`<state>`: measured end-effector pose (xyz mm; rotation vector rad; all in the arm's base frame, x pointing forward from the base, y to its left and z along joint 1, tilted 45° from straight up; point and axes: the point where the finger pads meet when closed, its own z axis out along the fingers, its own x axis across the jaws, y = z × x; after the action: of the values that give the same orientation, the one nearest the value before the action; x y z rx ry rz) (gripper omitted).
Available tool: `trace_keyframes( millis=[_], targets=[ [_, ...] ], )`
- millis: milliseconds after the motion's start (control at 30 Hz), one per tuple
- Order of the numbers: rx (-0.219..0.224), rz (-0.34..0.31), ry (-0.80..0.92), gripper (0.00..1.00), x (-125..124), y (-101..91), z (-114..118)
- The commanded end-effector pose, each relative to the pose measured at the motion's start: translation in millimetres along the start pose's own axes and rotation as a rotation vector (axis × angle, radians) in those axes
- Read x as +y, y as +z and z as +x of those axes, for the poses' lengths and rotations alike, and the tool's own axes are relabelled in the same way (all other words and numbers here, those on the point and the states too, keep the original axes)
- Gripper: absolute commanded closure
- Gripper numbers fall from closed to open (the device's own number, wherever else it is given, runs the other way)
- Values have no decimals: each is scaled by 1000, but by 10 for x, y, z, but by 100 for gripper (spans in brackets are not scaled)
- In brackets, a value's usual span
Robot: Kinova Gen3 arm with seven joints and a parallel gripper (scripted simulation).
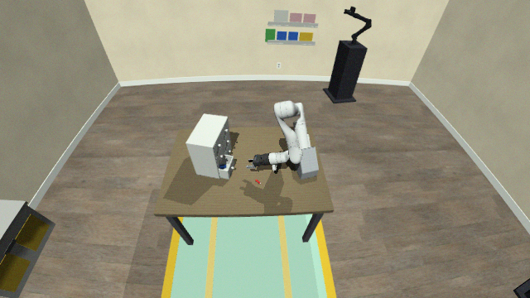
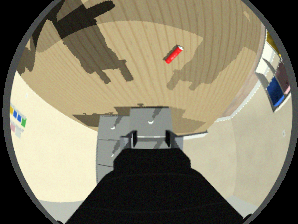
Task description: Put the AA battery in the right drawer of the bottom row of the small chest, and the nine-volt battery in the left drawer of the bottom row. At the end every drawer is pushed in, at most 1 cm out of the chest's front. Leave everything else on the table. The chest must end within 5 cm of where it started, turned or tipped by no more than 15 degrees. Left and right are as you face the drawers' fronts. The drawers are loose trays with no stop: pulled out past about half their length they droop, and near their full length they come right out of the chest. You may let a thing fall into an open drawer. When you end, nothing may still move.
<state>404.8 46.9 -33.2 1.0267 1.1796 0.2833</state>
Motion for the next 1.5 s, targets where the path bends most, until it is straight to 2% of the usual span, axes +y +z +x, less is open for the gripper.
trace_keyframes(
  millis=[0, 300, 667, 700, 1467],
  targets=[
    [1, -19, -13, 0, -46, 9, -4],
    [2, -52, -13, 0, -63, 38, -4],
    [2, -58, -13, 0, -66, 42, -4],
    [2, -58, -13, 100, -66, 42, -4],
    [2, -58, -13, 100, -70, 52, -4]
  ],
)
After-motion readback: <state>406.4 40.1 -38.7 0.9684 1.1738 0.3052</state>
